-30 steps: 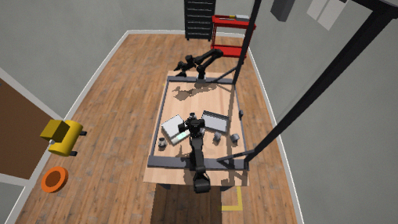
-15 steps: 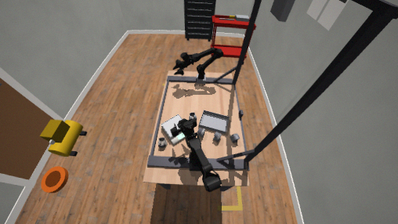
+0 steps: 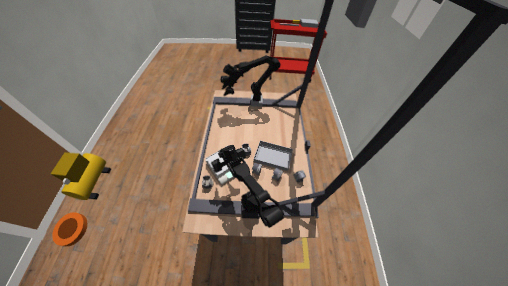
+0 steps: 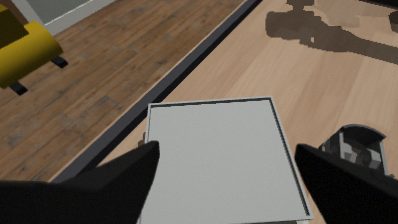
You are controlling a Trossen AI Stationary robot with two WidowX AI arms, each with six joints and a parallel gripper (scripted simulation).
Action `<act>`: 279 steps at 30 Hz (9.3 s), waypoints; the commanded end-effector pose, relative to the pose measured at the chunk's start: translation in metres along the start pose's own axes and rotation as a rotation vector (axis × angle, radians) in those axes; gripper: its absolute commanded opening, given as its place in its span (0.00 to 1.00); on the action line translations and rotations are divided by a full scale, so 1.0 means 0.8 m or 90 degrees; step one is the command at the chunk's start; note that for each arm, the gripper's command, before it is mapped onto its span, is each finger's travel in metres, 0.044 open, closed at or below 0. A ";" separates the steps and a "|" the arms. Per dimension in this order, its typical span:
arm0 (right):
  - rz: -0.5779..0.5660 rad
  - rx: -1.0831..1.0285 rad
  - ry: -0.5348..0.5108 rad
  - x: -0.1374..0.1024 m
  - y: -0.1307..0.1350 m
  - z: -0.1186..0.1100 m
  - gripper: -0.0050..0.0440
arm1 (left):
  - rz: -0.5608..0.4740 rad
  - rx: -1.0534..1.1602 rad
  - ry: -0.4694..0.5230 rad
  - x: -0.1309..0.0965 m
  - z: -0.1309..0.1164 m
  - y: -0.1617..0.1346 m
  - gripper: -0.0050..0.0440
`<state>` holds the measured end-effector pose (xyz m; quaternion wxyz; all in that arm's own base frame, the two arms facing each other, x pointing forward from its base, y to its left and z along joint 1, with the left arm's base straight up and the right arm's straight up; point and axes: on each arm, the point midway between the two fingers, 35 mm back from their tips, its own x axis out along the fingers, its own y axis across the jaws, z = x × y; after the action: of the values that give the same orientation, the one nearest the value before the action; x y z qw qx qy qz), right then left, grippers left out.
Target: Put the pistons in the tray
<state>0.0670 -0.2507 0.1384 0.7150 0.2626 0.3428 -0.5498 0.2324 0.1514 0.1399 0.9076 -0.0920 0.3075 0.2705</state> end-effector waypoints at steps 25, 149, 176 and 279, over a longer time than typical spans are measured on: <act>0.002 -0.001 0.293 -0.025 0.000 0.012 0.92 | -0.002 0.001 0.399 0.011 0.021 0.000 0.87; 0.001 0.000 0.416 -0.026 0.000 0.008 0.92 | -0.373 0.748 0.493 -0.182 -0.128 -0.335 0.87; 0.001 0.000 0.416 -0.026 0.000 0.008 0.92 | -0.502 1.165 0.435 -0.182 -0.128 -0.334 0.87; 0.001 0.000 0.416 -0.026 0.000 0.008 0.92 | -0.641 1.660 0.308 -0.097 -0.230 -0.323 0.87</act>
<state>0.0637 -0.2383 0.1502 0.5582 0.4314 0.5637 -0.4294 0.2246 -0.1606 0.0429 0.2586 0.6536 0.4176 -0.5757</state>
